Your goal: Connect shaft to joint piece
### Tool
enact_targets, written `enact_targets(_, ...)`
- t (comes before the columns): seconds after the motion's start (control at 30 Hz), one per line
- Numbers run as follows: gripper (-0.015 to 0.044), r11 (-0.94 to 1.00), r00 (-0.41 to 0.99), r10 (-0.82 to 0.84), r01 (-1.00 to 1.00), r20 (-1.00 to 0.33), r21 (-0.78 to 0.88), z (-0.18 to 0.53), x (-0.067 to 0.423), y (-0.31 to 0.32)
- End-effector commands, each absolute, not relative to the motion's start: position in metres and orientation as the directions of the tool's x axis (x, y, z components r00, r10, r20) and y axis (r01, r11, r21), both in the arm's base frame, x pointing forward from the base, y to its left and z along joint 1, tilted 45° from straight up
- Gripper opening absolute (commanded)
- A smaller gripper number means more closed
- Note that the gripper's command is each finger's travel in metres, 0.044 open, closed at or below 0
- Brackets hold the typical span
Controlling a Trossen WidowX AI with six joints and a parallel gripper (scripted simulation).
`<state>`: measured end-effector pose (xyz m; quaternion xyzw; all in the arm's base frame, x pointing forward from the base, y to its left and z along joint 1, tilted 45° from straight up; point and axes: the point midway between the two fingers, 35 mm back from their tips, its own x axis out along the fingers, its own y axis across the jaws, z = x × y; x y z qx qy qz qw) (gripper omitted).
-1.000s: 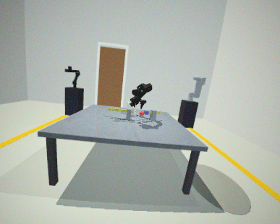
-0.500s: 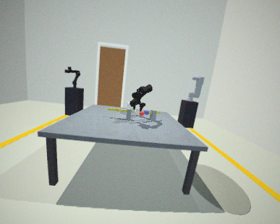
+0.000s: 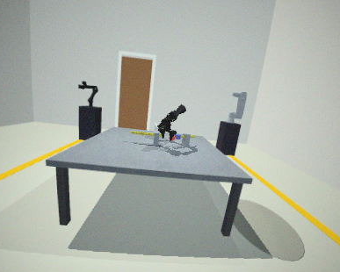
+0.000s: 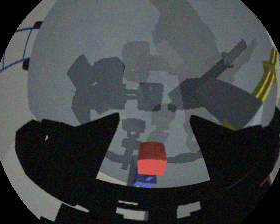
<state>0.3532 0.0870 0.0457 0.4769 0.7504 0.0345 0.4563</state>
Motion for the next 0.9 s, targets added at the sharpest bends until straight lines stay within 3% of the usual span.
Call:
enact_targets(0.0,0.0440,0.541,-0.127,0.750,0.683,-0.649,0.491,0.053,0.344,0.096)
enact_targets(0.43,0.0440,0.540,-0.129,0.751,0.684,-0.647,0.491,0.076,0.308,0.117)
enact_targets(0.87,0.0440,0.540,-0.129,0.751,0.684,-0.647,0.491,0.067,0.306,0.129)
